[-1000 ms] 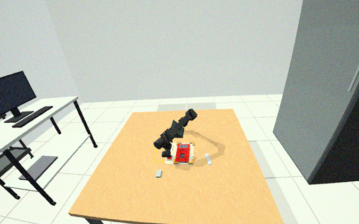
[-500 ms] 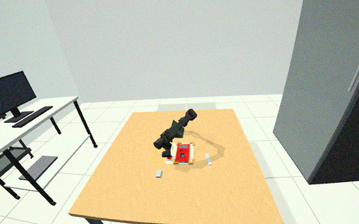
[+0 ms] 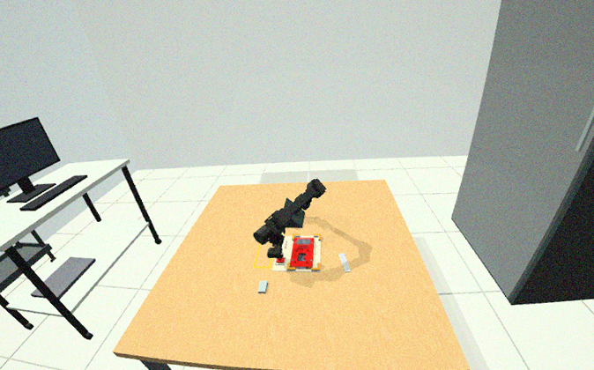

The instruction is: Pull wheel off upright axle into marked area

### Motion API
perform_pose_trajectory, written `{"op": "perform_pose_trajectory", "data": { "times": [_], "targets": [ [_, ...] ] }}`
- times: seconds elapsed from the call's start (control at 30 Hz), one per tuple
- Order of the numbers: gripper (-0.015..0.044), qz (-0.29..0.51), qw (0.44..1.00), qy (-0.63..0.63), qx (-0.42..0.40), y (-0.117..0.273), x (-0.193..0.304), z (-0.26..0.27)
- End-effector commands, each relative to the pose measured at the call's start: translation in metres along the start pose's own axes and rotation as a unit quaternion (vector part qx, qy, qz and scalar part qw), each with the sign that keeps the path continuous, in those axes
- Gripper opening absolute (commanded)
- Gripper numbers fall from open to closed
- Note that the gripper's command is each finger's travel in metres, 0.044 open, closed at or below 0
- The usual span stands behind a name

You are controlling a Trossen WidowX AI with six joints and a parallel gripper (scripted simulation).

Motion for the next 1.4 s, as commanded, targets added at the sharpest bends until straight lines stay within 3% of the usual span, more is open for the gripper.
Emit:
{"op": "perform_pose_trajectory", "data": {
  "times": [0.0, 1.37],
  "targets": [
    [0.0, -0.003, 1.0, 0.001, -0.004, 0.006, -0.001, 0.0],
    [0.0, -0.003, 1.0, 0.001, -0.004, 0.019, -0.001, 0.0]
  ]
}}
Point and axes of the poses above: the point midway between the two fingers, 35 mm back from their tips, its own y axis back along the fingers, its own z axis across the jaws, x = y × z, the point moved 9 cm from there along y, back along the fingers, and after that the axes turned 6 degrees about y, right-handed, at the moved point
